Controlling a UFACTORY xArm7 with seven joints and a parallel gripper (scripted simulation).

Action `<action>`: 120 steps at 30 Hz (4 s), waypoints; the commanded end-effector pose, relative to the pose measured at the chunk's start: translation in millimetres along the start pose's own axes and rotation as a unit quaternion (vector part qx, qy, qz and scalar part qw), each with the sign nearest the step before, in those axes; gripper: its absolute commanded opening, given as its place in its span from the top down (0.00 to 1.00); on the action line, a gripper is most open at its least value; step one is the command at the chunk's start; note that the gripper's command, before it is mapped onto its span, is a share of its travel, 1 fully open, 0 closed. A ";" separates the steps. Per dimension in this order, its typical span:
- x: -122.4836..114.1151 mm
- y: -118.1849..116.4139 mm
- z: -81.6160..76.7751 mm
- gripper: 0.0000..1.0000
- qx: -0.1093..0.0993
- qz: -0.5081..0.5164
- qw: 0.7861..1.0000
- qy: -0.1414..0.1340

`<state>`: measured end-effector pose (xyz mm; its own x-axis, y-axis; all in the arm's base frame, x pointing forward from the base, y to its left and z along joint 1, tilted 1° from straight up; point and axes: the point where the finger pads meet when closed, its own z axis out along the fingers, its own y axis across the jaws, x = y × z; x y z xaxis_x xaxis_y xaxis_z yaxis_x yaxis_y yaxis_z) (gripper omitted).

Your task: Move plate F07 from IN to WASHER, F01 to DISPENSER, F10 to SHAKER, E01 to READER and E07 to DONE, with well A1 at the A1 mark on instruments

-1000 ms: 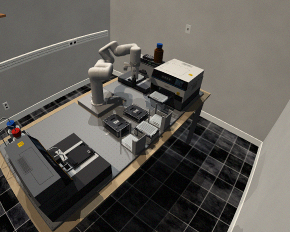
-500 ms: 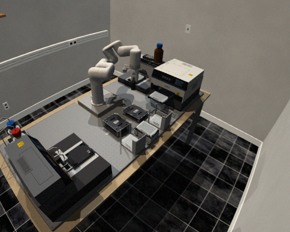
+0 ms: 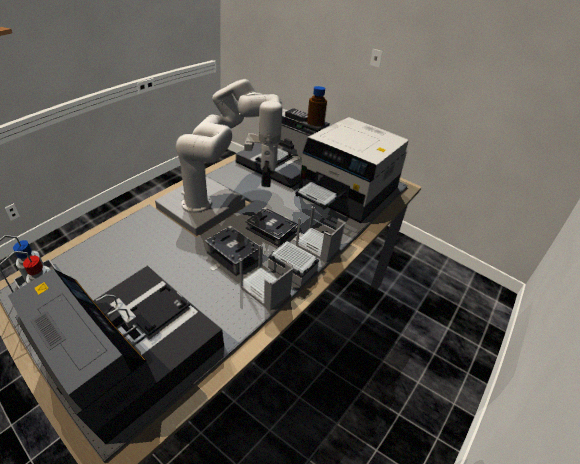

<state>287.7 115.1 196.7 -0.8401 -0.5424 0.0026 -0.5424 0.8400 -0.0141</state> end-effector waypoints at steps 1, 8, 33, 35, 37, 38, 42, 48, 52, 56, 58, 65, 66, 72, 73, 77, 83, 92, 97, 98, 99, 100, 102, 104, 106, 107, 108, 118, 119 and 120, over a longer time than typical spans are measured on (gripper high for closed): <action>-2.0 -8.6 -0.9 0.00 0.000 0.032 0.999 -0.001; -4.8 -31.8 -0.9 0.00 0.000 0.047 0.999 -0.001; -13.9 -104.7 -1.0 0.00 0.001 0.101 0.995 -0.001; -14.3 -108.0 -1.0 0.00 0.001 0.101 0.995 -0.001; -15.1 -114.7 -1.1 0.00 0.001 0.101 0.995 -0.001; -15.2 -115.1 -1.1 0.00 0.001 0.101 0.995 -0.001; -16.8 -128.4 -1.1 0.00 0.001 0.155 0.988 -0.001; -19.3 -148.2 -1.1 0.00 0.001 0.155 0.988 -0.001; -20.1 -154.9 -1.2 0.00 0.001 0.155 0.988 -0.001; -21.7 -168.1 -1.2 0.00 0.001 0.155 0.988 -0.001; -22.2 -171.7 -1.2 0.00 0.001 0.155 0.988 -0.001; -25.0 -194.9 -1.2 0.00 0.001 0.209 0.978 -0.001; -25.4 -198.2 -1.3 0.00 0.001 0.209 0.978 -0.001; -27.0 -211.4 -1.3 0.00 0.001 0.209 0.978 -0.001; -27.4 -214.7 -1.3 0.00 0.001 0.209 0.978 -0.001; -29.1 -228.0 -1.3 0.00 0.001 0.209 0.978 -0.001; -31.1 -244.8 -1.4 0.00 0.001 0.262 0.965 -0.001; -34.0 -268.0 -1.4 0.00 0.001 0.262 0.965 -0.001; -36.0 -284.5 -1.5 0.00 0.001 0.262 0.965 -0.001; -36.0 -284.8 -1.5 0.00 0.001 0.262 0.965 -0.001; -36.4 -288.1 -1.5 0.00 0.001 0.282 0.960 -0.001; -36.8 -291.4 -1.5 0.00 0.001 0.301 0.954 -0.001; -36.8 -291.4 -1.5 0.00 0.001 0.301 0.954 -0.001; -37.7 -298.0 -1.5 0.00 0.001 0.315 0.949 -0.001; -38.5 -304.6 -1.5 0.00 0.001 0.315 0.949 -0.001; -38.9 -307.9 -1.6 0.00 0.001 0.315 0.949 -0.001; -39.3 -311.2 -1.6 0.00 0.001 0.315 0.949 -0.001; -43.0 -341.1 -1.7 0.00 0.001 0.315 0.949 -0.001; -43.0 -341.1 -1.7 0.00 0.001 0.315 0.949 -0.001; -43.0 -341.3 -1.7 0.00 0.001 0.315 0.949 -0.001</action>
<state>504.7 -144.6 201.4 -0.9977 0.0674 -0.0079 0.0675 0.9976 -0.0134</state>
